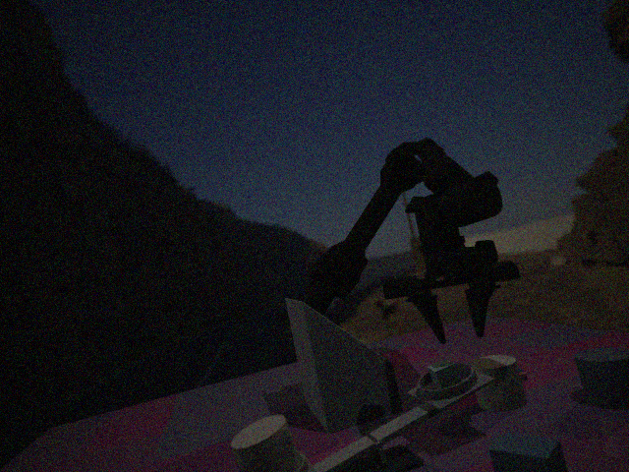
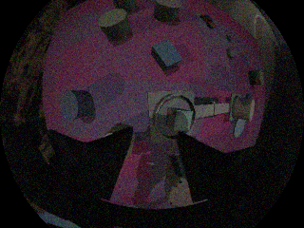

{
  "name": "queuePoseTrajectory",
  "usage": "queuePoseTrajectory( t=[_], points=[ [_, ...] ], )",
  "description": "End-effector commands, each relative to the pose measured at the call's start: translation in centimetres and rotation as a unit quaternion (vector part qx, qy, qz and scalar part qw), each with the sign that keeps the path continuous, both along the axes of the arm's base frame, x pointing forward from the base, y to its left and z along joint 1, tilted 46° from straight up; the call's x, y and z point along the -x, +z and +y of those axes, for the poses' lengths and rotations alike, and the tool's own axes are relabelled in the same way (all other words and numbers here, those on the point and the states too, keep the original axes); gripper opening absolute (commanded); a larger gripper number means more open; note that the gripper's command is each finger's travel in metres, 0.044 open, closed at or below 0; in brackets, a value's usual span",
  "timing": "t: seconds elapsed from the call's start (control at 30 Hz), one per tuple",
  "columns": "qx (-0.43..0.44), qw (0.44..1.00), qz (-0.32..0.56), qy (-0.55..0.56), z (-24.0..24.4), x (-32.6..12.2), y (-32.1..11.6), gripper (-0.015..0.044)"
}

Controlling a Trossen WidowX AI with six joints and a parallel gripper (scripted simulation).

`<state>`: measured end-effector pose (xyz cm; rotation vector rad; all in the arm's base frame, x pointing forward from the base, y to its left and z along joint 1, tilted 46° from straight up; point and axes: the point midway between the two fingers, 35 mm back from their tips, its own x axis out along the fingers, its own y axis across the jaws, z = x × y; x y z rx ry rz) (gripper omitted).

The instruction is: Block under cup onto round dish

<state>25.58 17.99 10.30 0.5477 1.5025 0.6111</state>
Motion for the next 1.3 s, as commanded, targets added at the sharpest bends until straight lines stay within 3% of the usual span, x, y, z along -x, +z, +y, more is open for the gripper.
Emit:
queuePoseTrajectory(
  t=[0.0,0.63,1.27],
  points=[
    [-0.004,0.997,-0.043,0.057,-0.3,-0.1,-0.3,0.026],
    [-0.028,0.92,-0.247,0.303,-1.7,-0.9,-1.4,0.026],
    [-0.061,0.744,-0.434,0.504,-3.1,-1.5,-2.5,0.026]
  ],
)
